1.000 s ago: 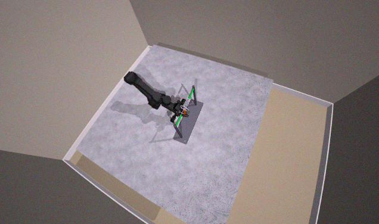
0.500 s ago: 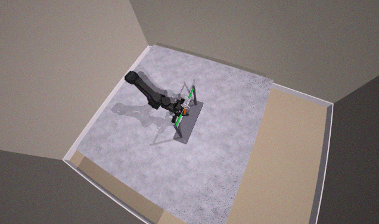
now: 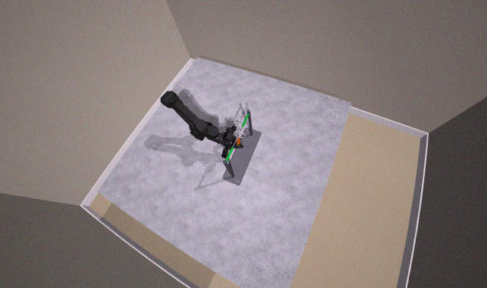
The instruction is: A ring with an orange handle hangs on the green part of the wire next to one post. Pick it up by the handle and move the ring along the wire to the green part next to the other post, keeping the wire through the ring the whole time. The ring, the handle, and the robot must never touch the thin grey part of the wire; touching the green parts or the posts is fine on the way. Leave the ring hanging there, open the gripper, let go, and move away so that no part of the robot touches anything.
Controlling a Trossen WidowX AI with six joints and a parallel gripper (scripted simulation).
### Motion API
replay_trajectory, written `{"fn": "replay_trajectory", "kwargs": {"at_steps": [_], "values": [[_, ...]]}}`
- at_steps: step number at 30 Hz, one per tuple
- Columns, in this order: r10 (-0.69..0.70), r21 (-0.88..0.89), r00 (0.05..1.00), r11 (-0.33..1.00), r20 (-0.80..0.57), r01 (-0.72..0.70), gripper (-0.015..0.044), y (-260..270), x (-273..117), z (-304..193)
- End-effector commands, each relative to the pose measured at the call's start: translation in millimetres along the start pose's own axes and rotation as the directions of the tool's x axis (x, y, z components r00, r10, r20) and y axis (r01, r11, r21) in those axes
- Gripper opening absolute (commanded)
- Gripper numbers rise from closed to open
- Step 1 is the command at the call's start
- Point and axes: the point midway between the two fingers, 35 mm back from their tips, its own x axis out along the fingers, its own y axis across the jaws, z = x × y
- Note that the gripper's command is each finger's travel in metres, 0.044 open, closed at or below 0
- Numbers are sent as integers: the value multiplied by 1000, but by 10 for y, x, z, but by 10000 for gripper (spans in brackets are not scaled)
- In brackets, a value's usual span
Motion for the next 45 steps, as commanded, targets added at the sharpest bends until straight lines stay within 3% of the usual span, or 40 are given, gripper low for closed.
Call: {"fn": "replay_trajectory", "kwargs": {"at_steps": [1,45], "values": [[9,-6,1000,1000,-1,-9,-150,38,-2,-7],[-52,77,999,996,11,51,-150,552,35,20]]}}
